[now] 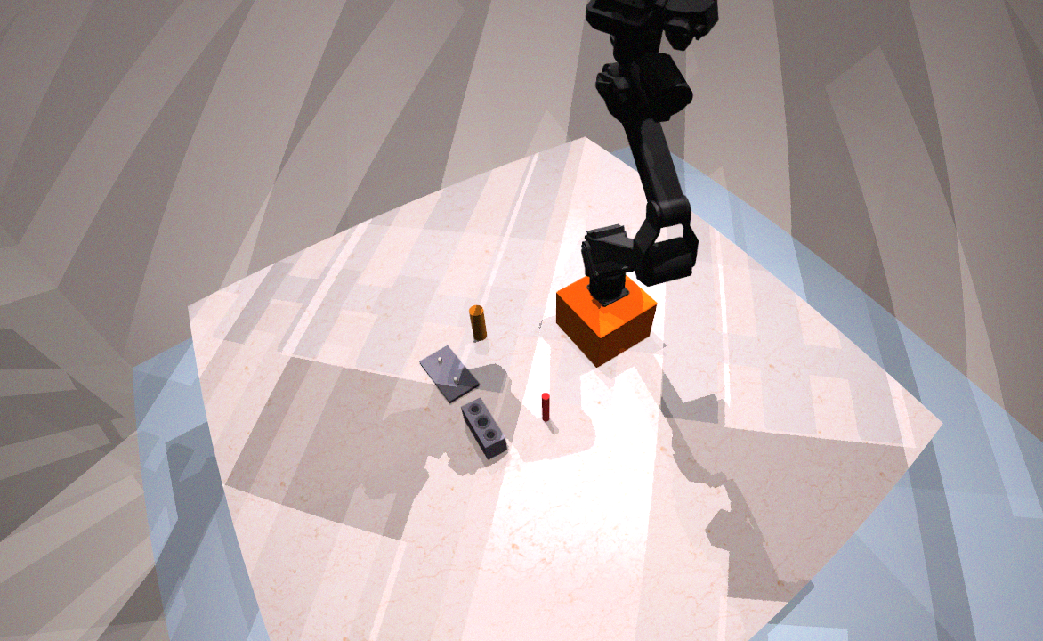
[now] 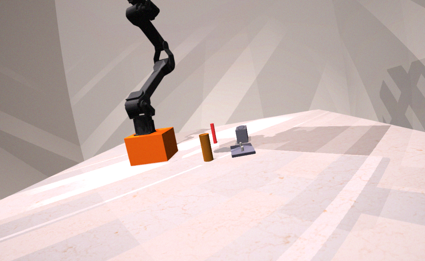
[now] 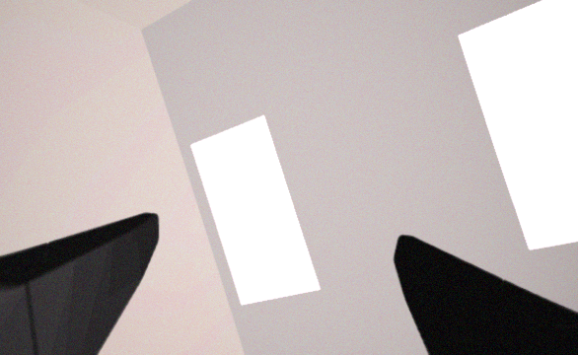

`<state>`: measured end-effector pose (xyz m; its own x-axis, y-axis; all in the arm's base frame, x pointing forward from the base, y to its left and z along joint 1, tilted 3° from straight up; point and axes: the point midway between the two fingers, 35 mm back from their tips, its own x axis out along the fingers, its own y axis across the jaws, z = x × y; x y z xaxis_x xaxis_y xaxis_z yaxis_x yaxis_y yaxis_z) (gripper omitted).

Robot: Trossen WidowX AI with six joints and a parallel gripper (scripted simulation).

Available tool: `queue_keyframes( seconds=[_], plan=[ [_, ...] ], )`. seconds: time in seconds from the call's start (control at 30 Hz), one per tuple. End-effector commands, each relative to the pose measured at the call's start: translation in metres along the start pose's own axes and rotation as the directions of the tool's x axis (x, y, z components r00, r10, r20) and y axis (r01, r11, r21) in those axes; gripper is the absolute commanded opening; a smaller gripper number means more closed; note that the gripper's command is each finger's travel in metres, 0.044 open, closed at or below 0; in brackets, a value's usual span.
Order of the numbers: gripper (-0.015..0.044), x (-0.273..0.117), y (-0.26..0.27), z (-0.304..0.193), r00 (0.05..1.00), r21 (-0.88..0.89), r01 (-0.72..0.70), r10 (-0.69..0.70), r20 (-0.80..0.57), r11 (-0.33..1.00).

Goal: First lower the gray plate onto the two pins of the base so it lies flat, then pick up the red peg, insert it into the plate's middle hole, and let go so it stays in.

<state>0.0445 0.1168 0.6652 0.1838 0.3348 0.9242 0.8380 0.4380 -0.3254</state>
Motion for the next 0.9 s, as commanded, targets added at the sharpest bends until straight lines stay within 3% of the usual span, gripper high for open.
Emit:
queue_keyframes(
  seconds=[0.0, 0.23, 0.5, 0.7, 0.87],
  plan=[
    [0.0426, 0.000, 0.000, 0.000, 1.000, 0.000, 0.000, 0.000, 0.000, 1.000],
    [0.0440, -0.014, -0.062, -0.052, 0.972, 0.034, 0.194, -0.187, -0.144, 0.980],
    [0.0440, -0.052, -0.108, -0.142, 0.856, 0.109, 0.406, -0.336, -0.394, 0.907],
    [0.0440, -0.083, -0.108, -0.210, 0.742, 0.096, 0.471, -0.334, -0.582, 0.877],
    [0.0440, -0.117, -0.085, -0.276, 0.608, 0.079, 0.468, -0.256, -0.752, 0.880]
  ],
)
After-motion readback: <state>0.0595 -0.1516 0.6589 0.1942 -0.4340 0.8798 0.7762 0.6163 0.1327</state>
